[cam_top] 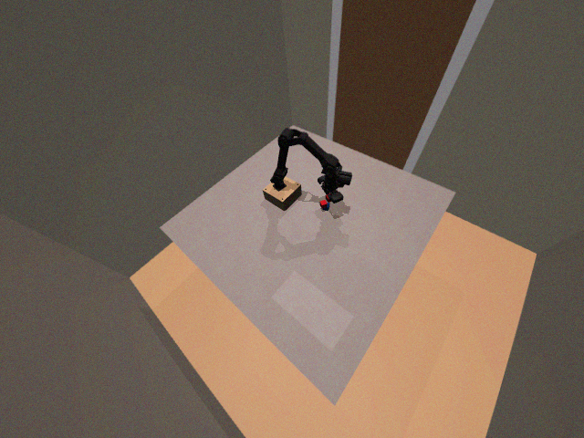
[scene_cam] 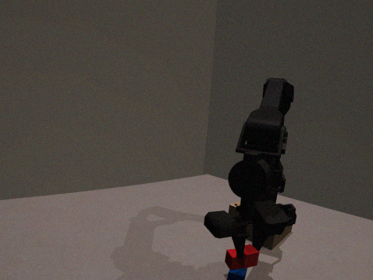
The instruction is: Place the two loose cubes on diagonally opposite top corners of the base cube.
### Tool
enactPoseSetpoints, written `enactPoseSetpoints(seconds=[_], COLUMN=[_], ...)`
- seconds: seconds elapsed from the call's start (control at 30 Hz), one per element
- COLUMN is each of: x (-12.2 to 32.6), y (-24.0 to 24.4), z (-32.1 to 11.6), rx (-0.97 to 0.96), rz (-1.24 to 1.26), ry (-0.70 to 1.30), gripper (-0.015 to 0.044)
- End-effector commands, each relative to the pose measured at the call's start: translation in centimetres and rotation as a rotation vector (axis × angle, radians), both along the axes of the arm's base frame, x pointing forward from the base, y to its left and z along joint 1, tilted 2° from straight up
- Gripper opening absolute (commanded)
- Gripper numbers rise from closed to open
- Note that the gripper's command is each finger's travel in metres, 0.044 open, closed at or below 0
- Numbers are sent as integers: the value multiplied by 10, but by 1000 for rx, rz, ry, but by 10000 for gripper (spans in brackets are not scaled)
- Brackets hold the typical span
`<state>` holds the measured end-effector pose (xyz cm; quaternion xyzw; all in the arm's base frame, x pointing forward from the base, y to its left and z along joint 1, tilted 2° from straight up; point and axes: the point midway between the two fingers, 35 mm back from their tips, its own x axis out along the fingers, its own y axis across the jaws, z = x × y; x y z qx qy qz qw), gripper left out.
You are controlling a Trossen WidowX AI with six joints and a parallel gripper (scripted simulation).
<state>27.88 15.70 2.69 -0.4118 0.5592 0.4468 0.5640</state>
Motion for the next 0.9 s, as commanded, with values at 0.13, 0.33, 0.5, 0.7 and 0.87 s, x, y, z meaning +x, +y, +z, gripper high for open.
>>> enactPoseSetpoints(seconds=[0.13, 0.33, 0.5, 0.7, 0.87], x=[0, 0, 0, 0, 0], y=[1, 3, 3, 3, 3], z=[-7, -22, -30, -30, -32], rx=[-3, -24, -35, -35, -35], rz=[7, 40, 58, 58, 59], ry=[-1, -9, -13, -13, -13], gripper=[105, 105, 105, 105, 105])
